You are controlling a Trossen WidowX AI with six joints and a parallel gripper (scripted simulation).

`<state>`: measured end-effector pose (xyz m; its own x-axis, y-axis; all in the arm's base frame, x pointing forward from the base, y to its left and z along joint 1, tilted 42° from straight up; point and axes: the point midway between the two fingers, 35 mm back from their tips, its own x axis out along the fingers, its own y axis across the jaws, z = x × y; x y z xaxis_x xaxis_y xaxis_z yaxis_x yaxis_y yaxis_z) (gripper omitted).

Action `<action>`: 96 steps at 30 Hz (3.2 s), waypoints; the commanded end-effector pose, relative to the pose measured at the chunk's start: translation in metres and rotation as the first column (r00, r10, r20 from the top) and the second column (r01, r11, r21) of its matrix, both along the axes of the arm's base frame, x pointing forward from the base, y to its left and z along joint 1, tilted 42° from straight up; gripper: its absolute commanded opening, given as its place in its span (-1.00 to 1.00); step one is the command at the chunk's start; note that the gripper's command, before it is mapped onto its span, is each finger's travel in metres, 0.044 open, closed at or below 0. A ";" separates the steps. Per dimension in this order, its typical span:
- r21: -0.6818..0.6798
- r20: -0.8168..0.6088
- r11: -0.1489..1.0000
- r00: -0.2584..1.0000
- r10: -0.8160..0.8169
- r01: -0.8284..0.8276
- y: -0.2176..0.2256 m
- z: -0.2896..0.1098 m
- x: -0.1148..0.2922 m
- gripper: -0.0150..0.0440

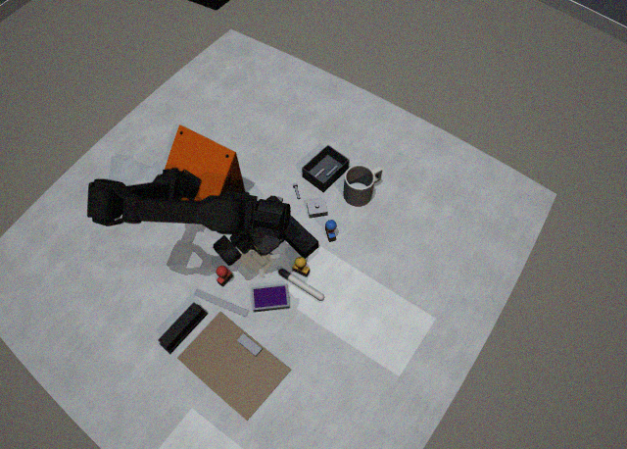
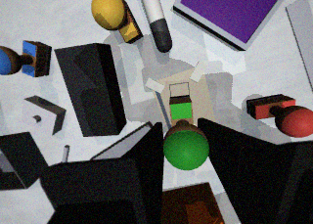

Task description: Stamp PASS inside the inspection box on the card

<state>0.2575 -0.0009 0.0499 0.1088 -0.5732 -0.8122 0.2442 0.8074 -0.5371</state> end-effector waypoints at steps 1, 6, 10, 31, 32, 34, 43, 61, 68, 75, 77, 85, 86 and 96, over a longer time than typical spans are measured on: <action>-0.002 -0.004 1.000 1.000 0.004 -0.004 -0.002 -0.003 0.000 -0.49; -0.002 -0.004 1.000 1.000 0.004 -0.004 -0.004 -0.006 0.000 -0.49; -0.002 -0.004 1.000 1.000 0.004 -0.004 -0.006 -0.008 0.000 -0.49; -0.003 -0.002 1.000 1.000 0.005 -0.005 -0.015 -0.018 0.001 -0.49; -0.003 -0.002 1.000 1.000 0.005 -0.005 -0.016 -0.019 0.001 -0.49; -0.003 -0.002 1.000 1.000 0.005 -0.005 -0.017 -0.020 0.001 -0.49; -0.004 -0.001 1.000 1.000 0.006 -0.006 -0.021 -0.024 0.001 -0.49; -0.006 0.000 1.000 1.000 0.007 -0.007 -0.029 -0.033 0.001 -0.49; -0.007 0.000 1.000 1.000 0.007 -0.007 -0.032 -0.036 0.001 -0.49; -0.008 0.000 1.000 1.000 0.007 -0.007 -0.035 -0.039 0.000 -0.49; -0.008 0.000 1.000 1.000 0.007 -0.007 -0.036 -0.039 0.000 -0.49; -0.008 0.000 1.000 1.000 0.007 -0.007 -0.036 -0.040 0.000 -0.49; -0.008 0.000 1.000 1.000 0.007 -0.007 -0.036 -0.040 0.000 -0.49; -0.008 0.000 1.000 1.000 0.007 -0.007 -0.038 -0.041 0.000 -0.49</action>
<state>0.2577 -0.0376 0.0091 0.1120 -0.5760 -0.8097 0.2415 0.8062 -0.5401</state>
